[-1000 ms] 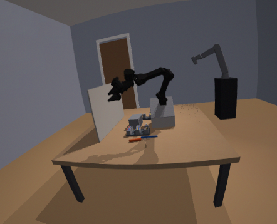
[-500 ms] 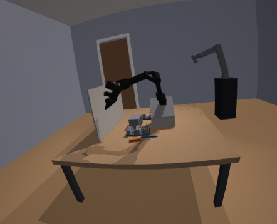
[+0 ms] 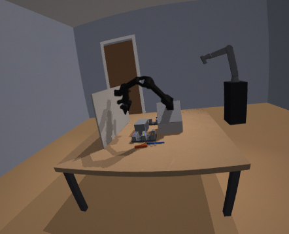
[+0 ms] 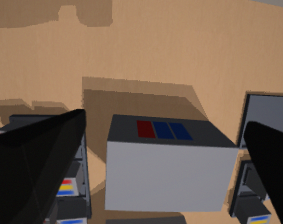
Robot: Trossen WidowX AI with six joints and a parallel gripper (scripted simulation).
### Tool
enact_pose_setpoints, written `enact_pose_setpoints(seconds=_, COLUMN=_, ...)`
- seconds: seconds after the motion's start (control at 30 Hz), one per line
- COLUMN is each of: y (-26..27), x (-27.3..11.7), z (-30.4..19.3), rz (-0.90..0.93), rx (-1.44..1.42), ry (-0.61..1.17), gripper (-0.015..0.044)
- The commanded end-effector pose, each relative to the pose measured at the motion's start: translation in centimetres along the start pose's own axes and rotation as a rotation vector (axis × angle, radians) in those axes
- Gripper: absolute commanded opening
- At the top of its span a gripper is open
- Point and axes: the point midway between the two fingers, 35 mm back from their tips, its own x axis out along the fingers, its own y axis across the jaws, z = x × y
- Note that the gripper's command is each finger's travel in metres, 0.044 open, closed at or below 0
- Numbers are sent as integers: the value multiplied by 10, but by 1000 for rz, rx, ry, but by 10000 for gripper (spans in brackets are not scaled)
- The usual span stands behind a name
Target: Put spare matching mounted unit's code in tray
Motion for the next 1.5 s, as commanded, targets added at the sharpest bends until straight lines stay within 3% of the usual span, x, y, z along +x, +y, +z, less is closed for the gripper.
enact_pose_setpoints(seconds=0.0, y=-36, x=7, z=-22, rz=74, rx=30, ry=112, gripper=440)
enact_pose_setpoints(seconds=0.7, y=-39, x=8, z=-27, rz=92, rx=17, ry=130, gripper=440)
enact_pose_setpoints(seconds=0.93, y=71, x=29, z=-40, rz=109, rx=-764, ry=96, gripper=440)
enact_pose_setpoints(seconds=1.13, y=169, x=40, z=-84, rz=176, rx=-1496, ry=29, gripper=440)
enact_pose_setpoints(seconds=1.37, y=179, x=41, z=-91, rz=186, rx=-1577, ry=18, gripper=440)
enact_pose_setpoints(seconds=1.47, y=182, x=56, z=-93, rz=186, rx=-1577, ry=18, gripper=361)
